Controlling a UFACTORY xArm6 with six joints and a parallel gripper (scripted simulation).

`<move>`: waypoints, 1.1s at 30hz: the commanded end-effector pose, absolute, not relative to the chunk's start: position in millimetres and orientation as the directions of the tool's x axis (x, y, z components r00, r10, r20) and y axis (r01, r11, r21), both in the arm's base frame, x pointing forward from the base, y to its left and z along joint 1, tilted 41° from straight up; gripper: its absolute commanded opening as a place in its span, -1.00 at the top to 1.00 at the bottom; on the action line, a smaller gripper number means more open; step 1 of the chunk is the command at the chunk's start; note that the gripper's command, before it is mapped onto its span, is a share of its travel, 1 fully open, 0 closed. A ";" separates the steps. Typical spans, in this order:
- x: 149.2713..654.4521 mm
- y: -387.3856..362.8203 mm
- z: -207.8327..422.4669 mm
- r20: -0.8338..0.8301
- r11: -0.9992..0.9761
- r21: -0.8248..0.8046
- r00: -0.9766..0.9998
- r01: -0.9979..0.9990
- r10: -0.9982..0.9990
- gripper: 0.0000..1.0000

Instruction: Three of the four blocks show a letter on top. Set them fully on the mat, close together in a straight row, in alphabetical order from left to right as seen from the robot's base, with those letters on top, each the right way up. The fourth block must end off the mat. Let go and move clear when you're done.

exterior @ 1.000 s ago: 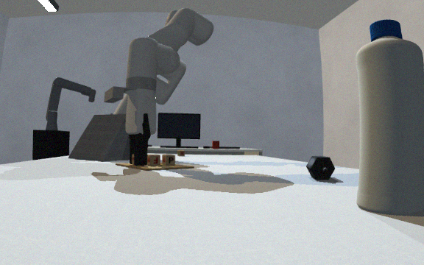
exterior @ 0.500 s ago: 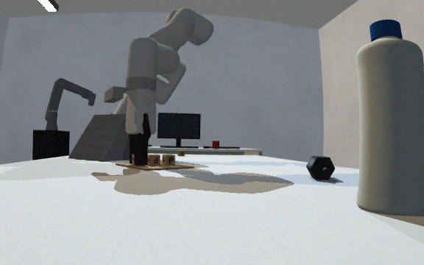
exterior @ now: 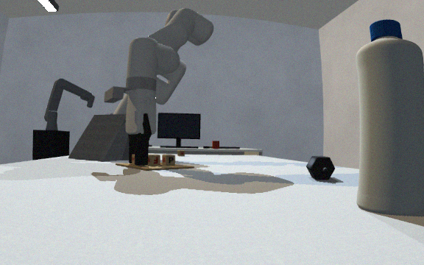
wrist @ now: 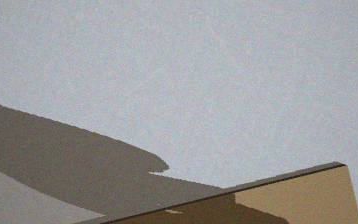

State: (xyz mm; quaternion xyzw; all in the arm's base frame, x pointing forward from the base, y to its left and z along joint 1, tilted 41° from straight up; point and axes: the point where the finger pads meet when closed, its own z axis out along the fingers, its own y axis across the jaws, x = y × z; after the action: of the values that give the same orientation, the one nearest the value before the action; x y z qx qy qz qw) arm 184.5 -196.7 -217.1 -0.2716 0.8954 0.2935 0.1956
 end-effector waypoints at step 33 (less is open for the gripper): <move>167.8 -256.0 -148.9 -0.509 0.683 0.415 -0.776 -0.601 -0.373 0.14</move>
State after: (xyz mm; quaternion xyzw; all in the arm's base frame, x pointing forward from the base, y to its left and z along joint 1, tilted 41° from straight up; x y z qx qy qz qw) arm 168.6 -249.9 -155.2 -0.2715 0.8960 0.2922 0.1952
